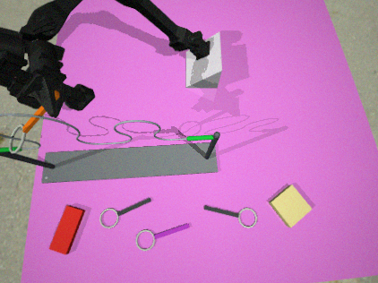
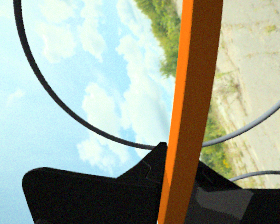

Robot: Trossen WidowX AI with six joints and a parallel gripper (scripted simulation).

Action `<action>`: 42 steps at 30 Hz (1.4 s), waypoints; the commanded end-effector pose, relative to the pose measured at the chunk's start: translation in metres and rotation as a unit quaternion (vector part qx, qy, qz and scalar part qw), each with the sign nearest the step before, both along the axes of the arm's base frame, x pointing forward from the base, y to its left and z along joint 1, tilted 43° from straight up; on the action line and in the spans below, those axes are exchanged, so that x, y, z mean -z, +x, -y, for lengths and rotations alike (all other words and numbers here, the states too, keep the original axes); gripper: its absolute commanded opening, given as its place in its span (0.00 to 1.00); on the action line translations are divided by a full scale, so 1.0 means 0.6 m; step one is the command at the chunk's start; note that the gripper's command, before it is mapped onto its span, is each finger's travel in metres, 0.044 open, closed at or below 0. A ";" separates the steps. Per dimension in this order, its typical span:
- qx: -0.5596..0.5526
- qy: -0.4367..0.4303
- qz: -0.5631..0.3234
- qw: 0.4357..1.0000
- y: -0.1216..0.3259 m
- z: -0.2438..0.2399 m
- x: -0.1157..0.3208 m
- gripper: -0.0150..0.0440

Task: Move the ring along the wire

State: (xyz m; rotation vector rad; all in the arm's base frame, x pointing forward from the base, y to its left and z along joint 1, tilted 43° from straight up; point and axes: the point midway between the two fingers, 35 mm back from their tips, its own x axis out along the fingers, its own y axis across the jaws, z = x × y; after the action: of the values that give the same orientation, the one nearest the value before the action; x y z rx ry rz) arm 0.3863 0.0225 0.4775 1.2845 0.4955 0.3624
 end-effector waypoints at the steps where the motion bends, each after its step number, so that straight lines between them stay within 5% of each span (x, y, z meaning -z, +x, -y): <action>1: 0.001 -0.019 0.004 1.000 0.001 0.000 -0.002 0.00; 42: -0.001 -0.268 0.029 0.963 0.003 0.017 0.027 0.00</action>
State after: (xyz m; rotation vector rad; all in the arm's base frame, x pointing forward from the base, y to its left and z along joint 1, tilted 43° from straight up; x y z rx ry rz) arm 0.3876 0.0130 0.4615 0.7910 0.5051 0.2524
